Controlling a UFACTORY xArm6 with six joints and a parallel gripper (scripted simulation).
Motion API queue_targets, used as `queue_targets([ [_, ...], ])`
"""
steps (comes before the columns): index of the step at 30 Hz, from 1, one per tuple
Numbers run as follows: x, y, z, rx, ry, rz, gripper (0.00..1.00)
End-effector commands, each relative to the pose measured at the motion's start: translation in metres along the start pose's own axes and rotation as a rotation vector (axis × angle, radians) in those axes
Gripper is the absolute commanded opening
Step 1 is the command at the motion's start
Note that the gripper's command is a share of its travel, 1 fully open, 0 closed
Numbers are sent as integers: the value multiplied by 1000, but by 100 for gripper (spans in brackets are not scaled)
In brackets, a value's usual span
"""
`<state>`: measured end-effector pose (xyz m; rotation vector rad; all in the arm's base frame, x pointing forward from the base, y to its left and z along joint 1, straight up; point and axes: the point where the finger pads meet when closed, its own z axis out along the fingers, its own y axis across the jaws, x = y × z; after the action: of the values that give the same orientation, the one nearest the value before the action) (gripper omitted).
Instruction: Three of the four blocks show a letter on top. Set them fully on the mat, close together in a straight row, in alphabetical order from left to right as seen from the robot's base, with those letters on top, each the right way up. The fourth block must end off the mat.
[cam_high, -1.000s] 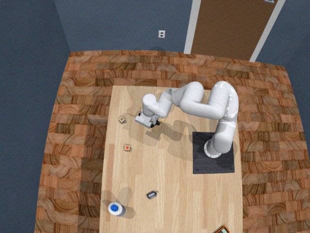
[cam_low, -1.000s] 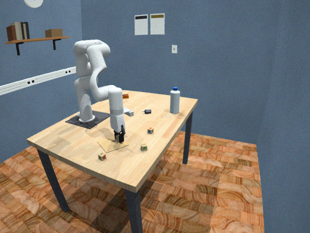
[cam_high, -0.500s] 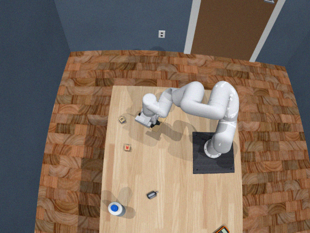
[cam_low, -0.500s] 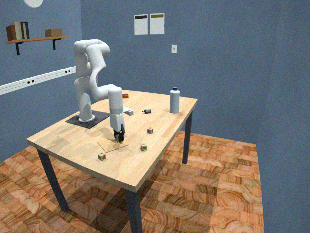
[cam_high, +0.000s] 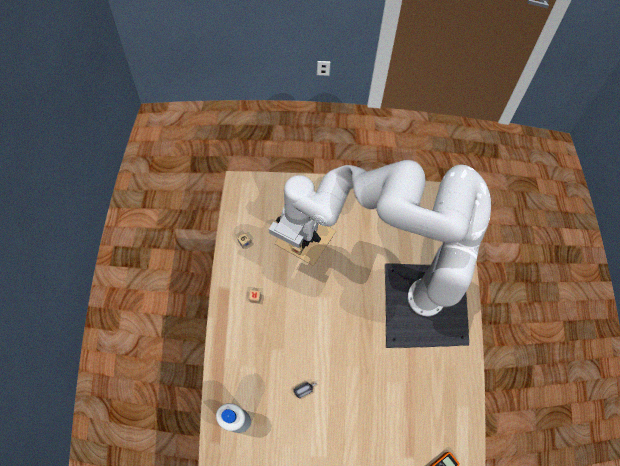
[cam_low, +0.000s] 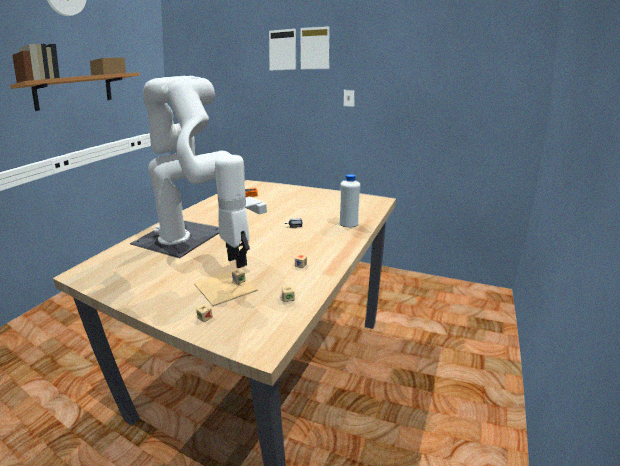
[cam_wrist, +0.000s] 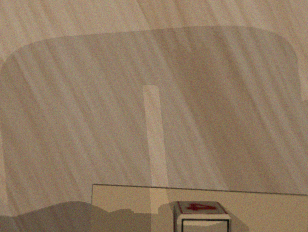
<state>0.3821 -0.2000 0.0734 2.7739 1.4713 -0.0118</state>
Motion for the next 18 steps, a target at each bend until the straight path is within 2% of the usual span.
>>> queue_targets([
  [1, 0, 1, -23, -4, 0, 0, 48],
  [6, 0, 1, -34, -4, 0, 0, 48],
  [11, 0, 1, -37, -4, 0, 0, 48],
  [12, 0, 1, -37, -4, 0, 0, 100],
  [18, 0, 1, -37, -4, 0, 0, 100],
])
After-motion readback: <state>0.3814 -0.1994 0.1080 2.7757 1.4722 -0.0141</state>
